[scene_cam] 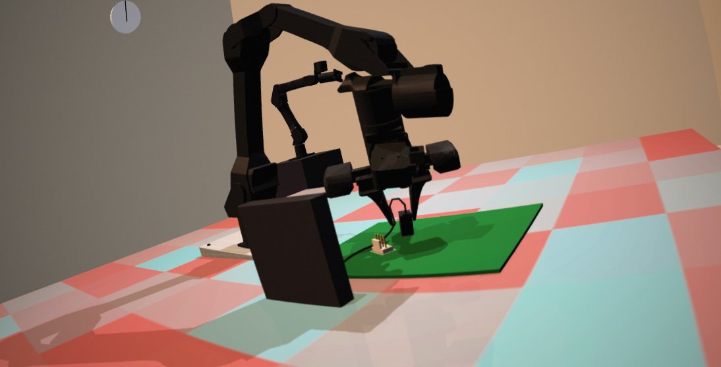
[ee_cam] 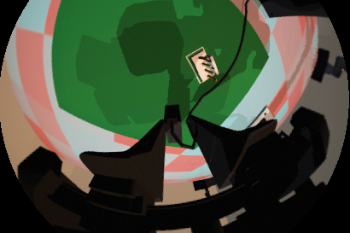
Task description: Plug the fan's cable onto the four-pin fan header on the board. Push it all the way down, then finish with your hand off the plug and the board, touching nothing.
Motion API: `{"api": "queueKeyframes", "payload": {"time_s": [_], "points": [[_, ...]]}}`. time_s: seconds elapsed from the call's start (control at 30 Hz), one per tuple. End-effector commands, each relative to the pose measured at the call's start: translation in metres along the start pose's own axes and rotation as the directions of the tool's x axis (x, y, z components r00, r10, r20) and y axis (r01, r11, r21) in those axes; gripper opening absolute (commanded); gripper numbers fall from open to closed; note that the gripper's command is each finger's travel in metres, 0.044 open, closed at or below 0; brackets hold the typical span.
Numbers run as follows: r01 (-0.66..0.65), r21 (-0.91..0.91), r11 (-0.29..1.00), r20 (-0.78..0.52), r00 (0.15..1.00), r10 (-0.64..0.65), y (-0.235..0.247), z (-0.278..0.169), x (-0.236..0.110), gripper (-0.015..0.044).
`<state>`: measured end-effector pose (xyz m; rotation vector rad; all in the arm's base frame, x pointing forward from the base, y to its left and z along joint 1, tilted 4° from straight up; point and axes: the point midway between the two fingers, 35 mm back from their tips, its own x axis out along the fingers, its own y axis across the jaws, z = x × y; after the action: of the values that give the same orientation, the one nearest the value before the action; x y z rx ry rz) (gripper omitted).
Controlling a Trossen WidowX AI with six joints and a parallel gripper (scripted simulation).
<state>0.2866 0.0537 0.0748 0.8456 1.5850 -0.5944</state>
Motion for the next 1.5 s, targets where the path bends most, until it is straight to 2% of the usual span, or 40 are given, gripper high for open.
{"api": "queueKeyframes", "payload": {"time_s": [0.0, 0.33, 0.4, 1.47], "points": [[0.0, 0.0, 1.0, 0.0, 1.0, 0.0, 0.0, 0.0, 0.0, 0.0117], [0.0, 0.0, 1.0, 0.0, 1.0, 0.0, 0.0, 0.0, 0.0, 0.005], [-0.001, 0.0, 1.0, 0.0, 1.0, 0.001, 0.0, 0.0, -0.002, 0.0], [-0.002, -0.007, 1.0, -0.003, 1.0, 0.002, 0.0, -0.024, -0.097, 0.0]]}}
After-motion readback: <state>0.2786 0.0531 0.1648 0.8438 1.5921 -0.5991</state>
